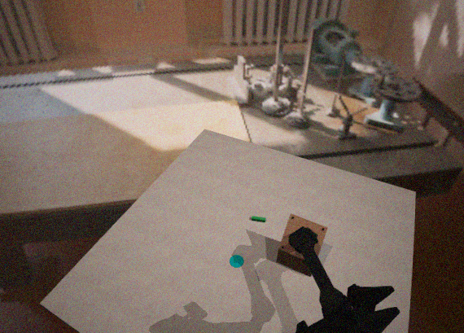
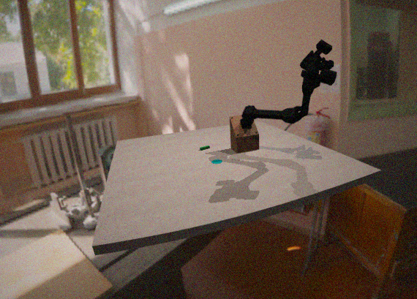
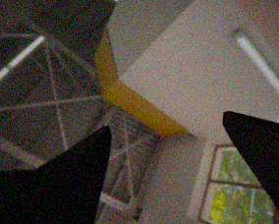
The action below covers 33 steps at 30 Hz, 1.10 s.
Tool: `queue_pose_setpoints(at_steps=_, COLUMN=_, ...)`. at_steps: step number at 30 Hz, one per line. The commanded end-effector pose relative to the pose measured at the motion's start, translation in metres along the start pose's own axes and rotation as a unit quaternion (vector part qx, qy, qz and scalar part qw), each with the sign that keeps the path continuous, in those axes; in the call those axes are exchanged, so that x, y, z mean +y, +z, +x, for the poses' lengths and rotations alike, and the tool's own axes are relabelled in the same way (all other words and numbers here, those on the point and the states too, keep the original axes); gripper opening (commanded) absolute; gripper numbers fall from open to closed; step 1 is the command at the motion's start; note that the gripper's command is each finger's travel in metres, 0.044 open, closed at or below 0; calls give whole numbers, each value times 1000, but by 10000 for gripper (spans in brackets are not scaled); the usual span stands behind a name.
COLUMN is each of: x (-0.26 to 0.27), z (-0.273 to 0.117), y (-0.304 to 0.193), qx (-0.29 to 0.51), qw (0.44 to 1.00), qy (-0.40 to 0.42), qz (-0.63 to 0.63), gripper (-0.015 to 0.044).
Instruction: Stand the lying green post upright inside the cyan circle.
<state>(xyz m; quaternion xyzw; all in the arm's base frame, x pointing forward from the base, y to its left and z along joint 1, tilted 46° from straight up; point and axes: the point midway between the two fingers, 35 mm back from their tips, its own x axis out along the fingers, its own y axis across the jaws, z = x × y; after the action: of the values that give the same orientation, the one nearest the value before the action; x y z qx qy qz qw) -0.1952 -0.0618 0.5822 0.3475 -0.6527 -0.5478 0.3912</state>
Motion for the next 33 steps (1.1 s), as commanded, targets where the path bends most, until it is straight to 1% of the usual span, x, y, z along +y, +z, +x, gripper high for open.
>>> queue_pose_setpoints(at_steps=1, x=0, z=0, y=-1, qx=0, qw=1000, qy=1, qz=-2, gripper=374)
queue_pose_setpoints(at_steps=4, x=4, z=1, y=-14, qx=6, qw=1000, qy=11, qz=-25, gripper=295)
queue_pose_setpoints(at_steps=6, x=9, z=1, y=-31, qx=15, qw=998, qy=24, qz=-56, gripper=242)
queue_pose_setpoints(at_steps=7, x=12, z=1, y=-42, qx=20, qw=997, qy=32, qz=-74, gripper=233)
queue_pose_setpoints(at_steps=13, x=22, z=1, y=-108, qx=54, qw=978, qy=79, qz=-184, gripper=233)
queue_pose_setpoints(at_steps=19, x=22, z=-1, y=-176, qx=92, qw=945, qy=123, qz=-289, gripper=233)
queue_pose_setpoints(at_steps=25, x=11, z=-6, y=-244, qx=135, qw=898, qy=165, qz=-386, gripper=233)
queue_pose_setpoints(at_steps=33, x=-17, z=-16, y=-326, qx=195, qw=819, qy=210, qz=-496, gripper=233)
